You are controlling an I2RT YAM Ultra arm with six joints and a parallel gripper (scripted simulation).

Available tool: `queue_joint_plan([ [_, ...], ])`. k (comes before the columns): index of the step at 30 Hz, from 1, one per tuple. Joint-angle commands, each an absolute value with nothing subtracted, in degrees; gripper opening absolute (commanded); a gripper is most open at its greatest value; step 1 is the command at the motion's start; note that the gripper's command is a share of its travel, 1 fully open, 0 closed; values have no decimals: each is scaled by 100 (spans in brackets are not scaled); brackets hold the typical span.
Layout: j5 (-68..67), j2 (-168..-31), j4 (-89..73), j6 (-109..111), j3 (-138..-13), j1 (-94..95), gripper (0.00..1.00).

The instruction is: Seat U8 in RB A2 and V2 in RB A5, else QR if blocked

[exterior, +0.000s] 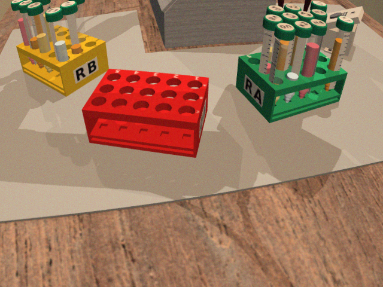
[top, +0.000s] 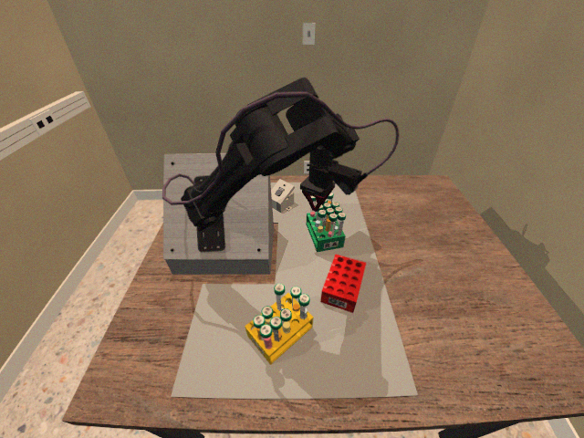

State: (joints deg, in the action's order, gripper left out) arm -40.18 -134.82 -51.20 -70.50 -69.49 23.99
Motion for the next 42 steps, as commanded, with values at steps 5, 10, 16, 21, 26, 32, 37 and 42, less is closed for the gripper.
queue_joint_plan([
  [5,-4076,-13460,-5110,-7009,-6944,2437,0],
  [10,-4076,-13460,-5110,-7009,-6944,2437,0],
  [16,-4076,-13460,-5110,-7009,-6944,2437,0],
  [21,-4076,-13460,-5110,-7009,-6944,2437,0],
  [26,-4076,-13460,-5110,-7009,-6944,2437,0],
  [32,-4109,-13378,-5250,-7044,-7085,2528,0],
  [37,-4082,-13348,-5373,-7144,-7174,2580,0],
  [42,-4023,-13370,-5484,-7179,-7262,2613,0],
])
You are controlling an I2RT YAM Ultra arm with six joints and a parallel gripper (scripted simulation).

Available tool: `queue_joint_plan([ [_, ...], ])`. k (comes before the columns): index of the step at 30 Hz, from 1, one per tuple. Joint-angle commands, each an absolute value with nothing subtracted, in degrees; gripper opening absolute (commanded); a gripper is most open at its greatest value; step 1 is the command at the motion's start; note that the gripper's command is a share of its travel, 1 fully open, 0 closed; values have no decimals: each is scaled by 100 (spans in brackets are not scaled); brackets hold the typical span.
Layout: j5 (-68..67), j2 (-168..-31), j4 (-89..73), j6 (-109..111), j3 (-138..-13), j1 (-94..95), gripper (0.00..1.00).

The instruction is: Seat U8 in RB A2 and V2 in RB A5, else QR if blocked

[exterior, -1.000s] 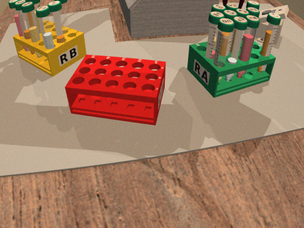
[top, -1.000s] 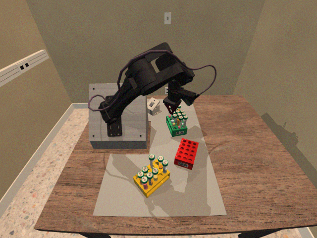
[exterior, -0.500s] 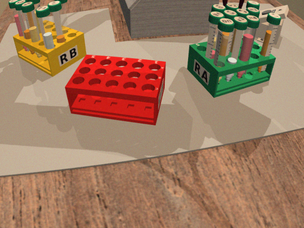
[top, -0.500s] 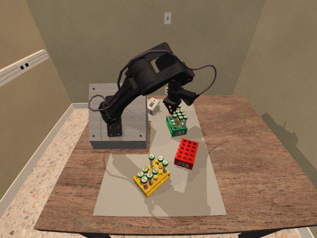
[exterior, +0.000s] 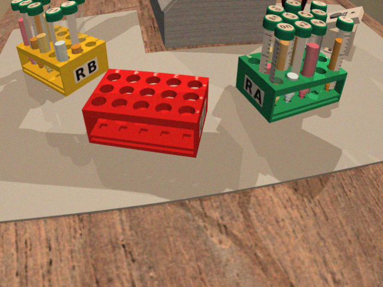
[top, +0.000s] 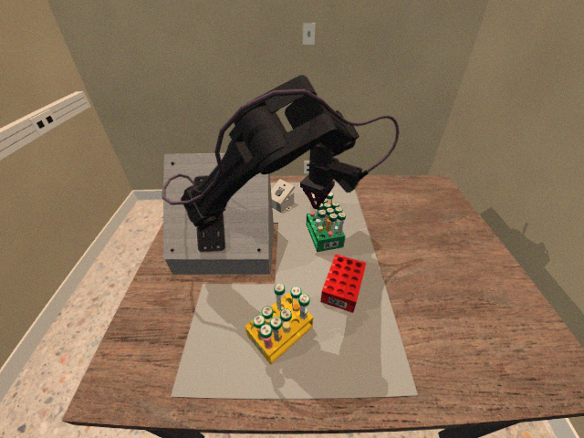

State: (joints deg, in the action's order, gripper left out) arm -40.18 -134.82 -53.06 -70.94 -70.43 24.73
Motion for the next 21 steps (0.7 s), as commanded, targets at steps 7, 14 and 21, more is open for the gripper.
queue_joint_plan([
  [7,-3965,-13311,-5636,-7263,-7342,2684,0],
  [14,-3927,-13286,-5815,-7344,-7444,2756,0],
  [21,-3901,-13285,-5942,-7414,-7512,2817,0],
])
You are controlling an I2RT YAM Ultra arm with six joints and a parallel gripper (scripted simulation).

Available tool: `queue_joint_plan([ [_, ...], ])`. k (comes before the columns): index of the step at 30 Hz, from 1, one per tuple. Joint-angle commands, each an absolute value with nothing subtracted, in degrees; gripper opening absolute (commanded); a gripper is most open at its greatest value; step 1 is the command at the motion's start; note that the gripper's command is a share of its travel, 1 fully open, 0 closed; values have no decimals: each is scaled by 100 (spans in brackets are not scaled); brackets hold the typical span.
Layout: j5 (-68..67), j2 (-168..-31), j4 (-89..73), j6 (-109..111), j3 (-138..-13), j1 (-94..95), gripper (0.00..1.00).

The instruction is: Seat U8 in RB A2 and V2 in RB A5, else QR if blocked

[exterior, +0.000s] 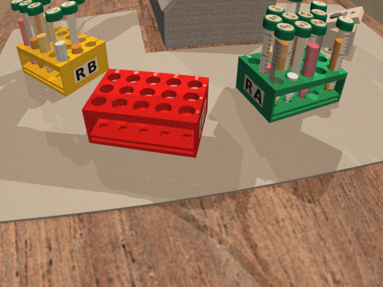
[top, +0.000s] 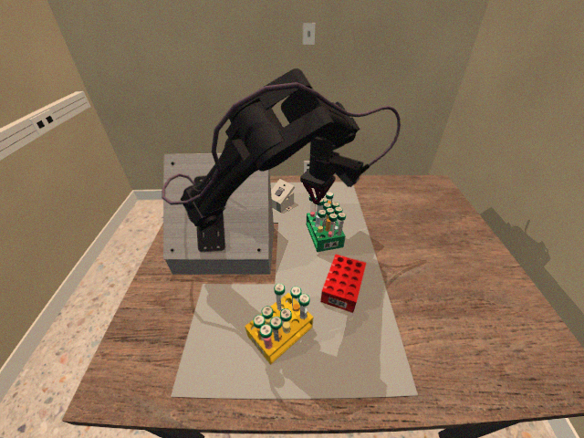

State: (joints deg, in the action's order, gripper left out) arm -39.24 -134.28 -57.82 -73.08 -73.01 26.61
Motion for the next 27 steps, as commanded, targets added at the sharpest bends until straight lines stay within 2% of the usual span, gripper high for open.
queue_joint_plan([
  [1,-3895,-13272,-5966,-7426,-7525,2828,0],
  [27,-3758,-13210,-6557,-7704,-7884,3079,0],
])
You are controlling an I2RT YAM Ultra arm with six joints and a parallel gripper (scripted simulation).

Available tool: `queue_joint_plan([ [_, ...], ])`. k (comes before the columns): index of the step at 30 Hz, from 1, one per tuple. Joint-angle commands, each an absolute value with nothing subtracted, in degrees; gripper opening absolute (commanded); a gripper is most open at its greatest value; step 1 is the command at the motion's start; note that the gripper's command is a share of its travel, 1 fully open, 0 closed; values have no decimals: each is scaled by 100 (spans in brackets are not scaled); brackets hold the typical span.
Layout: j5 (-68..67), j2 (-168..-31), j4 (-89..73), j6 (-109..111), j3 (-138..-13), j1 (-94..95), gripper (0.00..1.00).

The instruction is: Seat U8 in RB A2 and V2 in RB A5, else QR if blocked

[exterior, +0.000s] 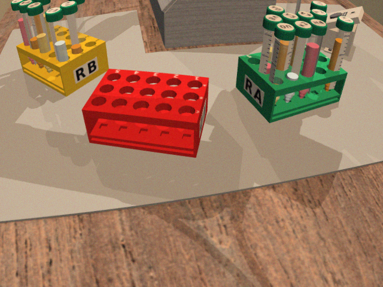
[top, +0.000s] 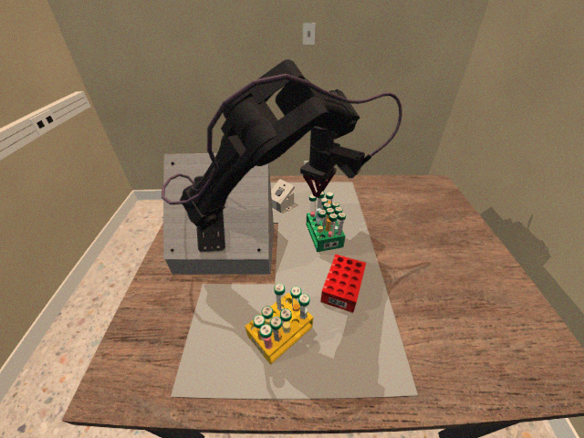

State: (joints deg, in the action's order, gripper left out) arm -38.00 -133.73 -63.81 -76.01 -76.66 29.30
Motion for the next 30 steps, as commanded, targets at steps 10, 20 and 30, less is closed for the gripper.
queue_joint_plan([
  [10,-3719,-13196,-6755,-7781,-8022,3150,0],
  [20,-3720,-13299,-6870,-7820,-8036,3162,0],
  [30,-3660,-13157,-6923,-7886,-8083,3245,0],
])
